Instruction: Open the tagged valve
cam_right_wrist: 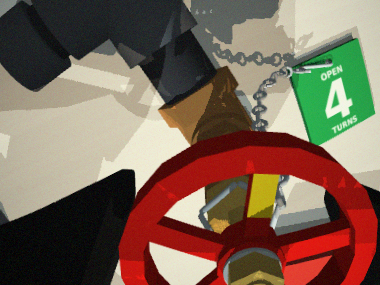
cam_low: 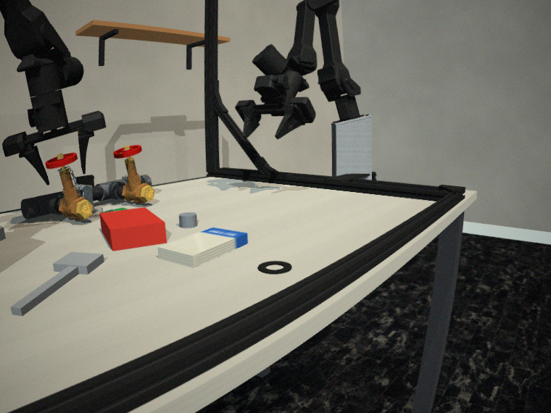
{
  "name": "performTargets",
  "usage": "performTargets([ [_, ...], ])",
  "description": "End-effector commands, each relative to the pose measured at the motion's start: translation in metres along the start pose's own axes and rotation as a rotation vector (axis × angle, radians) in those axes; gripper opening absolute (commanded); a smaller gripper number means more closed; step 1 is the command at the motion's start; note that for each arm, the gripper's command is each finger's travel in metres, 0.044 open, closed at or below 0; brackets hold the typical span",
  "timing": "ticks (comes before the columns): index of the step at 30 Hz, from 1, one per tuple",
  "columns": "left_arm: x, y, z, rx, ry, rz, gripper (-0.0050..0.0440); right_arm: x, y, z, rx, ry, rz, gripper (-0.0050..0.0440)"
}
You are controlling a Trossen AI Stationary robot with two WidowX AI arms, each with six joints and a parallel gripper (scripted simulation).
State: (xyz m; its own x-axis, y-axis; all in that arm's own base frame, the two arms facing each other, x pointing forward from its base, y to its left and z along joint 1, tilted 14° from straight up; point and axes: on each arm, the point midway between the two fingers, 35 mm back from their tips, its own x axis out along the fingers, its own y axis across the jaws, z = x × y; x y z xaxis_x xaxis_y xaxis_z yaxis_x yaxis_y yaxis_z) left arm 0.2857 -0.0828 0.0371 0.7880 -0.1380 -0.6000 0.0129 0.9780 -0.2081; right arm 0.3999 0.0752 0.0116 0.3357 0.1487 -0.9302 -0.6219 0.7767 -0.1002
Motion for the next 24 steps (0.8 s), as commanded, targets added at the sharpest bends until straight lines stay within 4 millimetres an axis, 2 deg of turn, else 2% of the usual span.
performTargets([
  [1, 0.0, 0.0, 0.0, 0.0, 0.0, 0.0, 0.04, 0.0, 0.0, 0.0, 0.005, 0.0, 0.0, 0.04],
  [11, 0.0, 0.0, 0.0, 0.0, 0.0, 0.0, 0.04, -0.001, 0.0, 0.0, 0.046, 0.0, 0.0, 0.04],
  [15, 0.0, 0.0, 0.0, 0.0, 0.0, 0.0, 0.04, -0.007, 0.0, 0.0, 0.314, 0.0, 0.0, 0.04],
  [24, 0.0, 0.0, 0.0, 0.0, 0.0, 0.0, 0.04, -0.026, -0.001, 0.001, 0.785, 0.0, 0.0, 0.04],
])
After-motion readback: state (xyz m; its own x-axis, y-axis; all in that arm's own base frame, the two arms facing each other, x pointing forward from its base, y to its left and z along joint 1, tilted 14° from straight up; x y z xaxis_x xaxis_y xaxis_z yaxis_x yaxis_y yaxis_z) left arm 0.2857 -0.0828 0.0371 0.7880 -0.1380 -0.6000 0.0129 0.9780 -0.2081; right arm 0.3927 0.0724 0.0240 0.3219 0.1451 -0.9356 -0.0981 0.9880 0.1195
